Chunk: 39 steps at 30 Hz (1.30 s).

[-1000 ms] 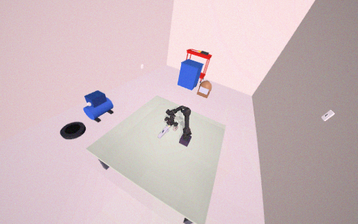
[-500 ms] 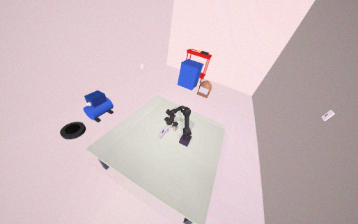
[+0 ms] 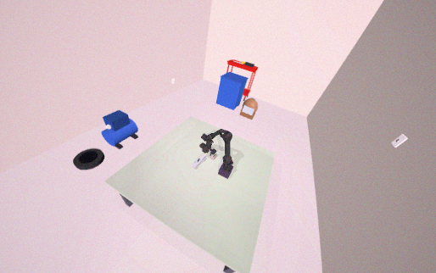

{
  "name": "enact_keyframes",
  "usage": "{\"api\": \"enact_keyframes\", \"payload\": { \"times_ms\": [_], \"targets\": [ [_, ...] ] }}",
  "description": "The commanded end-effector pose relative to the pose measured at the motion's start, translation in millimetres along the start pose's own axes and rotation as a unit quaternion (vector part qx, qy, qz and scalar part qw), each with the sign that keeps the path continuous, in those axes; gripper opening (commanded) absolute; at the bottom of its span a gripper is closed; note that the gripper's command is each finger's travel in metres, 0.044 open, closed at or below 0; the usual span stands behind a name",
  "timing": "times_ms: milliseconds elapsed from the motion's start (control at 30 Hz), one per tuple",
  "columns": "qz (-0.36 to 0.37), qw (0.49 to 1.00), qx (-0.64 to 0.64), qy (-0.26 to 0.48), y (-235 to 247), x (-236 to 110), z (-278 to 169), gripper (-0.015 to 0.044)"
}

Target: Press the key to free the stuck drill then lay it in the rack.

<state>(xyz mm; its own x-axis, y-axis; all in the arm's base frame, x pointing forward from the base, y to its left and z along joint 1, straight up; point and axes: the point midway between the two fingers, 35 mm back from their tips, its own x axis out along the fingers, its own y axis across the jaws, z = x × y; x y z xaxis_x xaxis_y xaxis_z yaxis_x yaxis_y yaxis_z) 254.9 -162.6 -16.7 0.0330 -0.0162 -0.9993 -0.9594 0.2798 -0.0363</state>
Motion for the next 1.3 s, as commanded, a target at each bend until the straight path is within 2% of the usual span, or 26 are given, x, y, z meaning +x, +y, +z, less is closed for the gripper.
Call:
{"api": "enact_keyframes", "payload": {
  "times_ms": [0,900,1267],
  "targets": [
    [0.002,1.0,0.002,0.0,1.1,1.6,2.2,0.044],
    [0.002,1.0,0.002,0.0,3.2,5.9,9.8,0.044],
    [0.0,1.0,0.0,0.0,0.7,4.3,9.2,0.0151]
  ]
}}
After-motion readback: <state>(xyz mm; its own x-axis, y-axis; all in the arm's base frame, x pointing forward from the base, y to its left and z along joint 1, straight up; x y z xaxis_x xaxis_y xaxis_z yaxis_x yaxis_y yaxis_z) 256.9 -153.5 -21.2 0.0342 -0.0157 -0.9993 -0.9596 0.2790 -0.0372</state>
